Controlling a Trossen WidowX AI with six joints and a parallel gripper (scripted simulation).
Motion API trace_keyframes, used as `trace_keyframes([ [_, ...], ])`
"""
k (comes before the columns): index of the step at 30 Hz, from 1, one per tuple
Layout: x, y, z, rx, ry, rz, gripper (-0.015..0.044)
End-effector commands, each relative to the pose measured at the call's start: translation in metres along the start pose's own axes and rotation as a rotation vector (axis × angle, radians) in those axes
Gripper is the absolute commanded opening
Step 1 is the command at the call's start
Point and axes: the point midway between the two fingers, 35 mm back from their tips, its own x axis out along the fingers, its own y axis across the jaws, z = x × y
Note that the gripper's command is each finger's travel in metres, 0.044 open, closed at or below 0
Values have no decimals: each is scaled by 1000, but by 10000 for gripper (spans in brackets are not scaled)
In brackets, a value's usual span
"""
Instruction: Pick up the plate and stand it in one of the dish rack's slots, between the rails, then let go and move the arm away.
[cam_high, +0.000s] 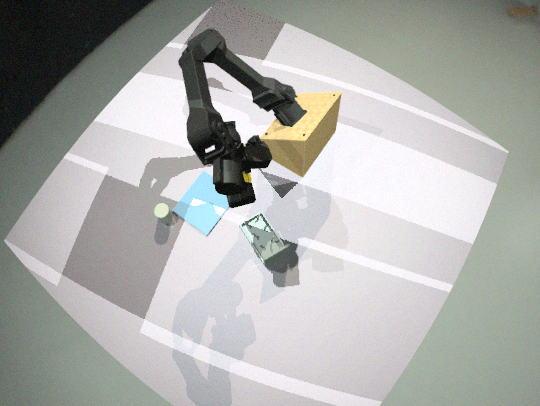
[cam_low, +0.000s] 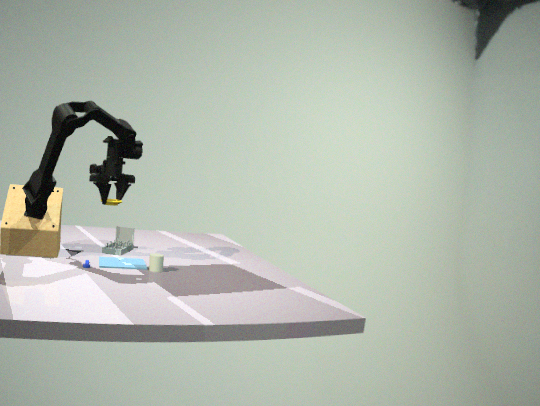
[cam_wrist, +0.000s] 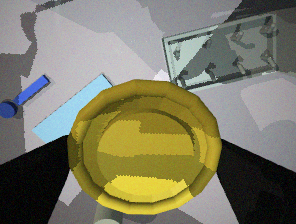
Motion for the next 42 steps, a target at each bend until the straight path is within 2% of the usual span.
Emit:
trace_keyframes([
  [1,0,1,6,-133,-2,-4,0],
  [6,0,2,13,-283,-1,-3,0],
  [12,3,2,14,-280,-17,-6,0],
  [42,89,-11,40,156,-628,-260,0],
])
